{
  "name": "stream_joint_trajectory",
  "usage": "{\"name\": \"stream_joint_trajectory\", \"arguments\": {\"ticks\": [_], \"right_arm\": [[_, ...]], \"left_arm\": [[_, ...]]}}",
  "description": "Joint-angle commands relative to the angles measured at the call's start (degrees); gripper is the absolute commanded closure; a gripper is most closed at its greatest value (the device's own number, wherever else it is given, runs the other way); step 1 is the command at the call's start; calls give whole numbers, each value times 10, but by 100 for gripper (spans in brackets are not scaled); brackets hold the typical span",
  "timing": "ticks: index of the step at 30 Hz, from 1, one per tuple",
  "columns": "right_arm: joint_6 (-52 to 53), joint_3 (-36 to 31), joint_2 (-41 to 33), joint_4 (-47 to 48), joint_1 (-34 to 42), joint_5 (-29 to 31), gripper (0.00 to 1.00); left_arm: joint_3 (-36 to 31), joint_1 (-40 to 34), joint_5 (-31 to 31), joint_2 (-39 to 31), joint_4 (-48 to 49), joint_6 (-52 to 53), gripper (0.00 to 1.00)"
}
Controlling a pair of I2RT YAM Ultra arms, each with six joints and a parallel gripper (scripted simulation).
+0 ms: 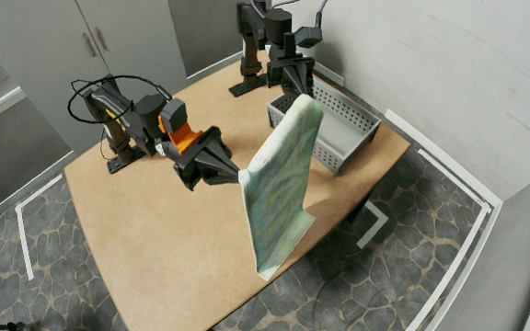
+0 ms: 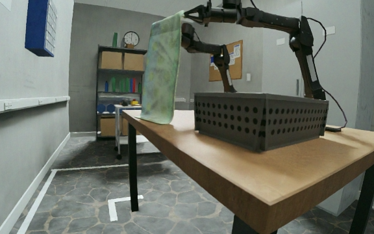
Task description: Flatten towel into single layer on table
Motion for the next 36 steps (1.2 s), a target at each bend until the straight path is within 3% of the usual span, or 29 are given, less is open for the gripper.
{"name": "stream_joint_trajectory", "arguments": {"ticks": [1, 3, 7, 16, 20, 21, 26, 33, 36], "right_arm": [[0, 13, -39, -72, -5, 10, 100], [0, 18, -41, -84, -5, 10, 100], [-1, 16, -78, -211, -7, 9, 100], [-2, 16, -118, -382, -8, 10, 100], [-2, 29, -104, -404, -8, 9, 100], [-2, 18, -128, -442, -8, 9, 100], [-2, -7, -137, -493, -8, 9, 100], [-3, 15, -154, -649, -9, 7, 100], [-3, 21, -151, -658, -9, 7, 100]], "left_arm": [[-9, -6, -8, -26, -42, 1, 100], [-9, 4, -9, -26, -44, 0, 100], [16, -18, -7, -42, -123, 0, 100], [14, -41, -7, -61, -244, 0, 100], [18, -36, -9, -60, -252, -1, 100], [-17, -51, -8, -68, -276, 0, 100], [-33, -62, -7, -78, -301, -1, 100], [-1, -97, -5, -55, -430, 0, 100], [0, -97, -5, -54, -432, -1, 100]]}}
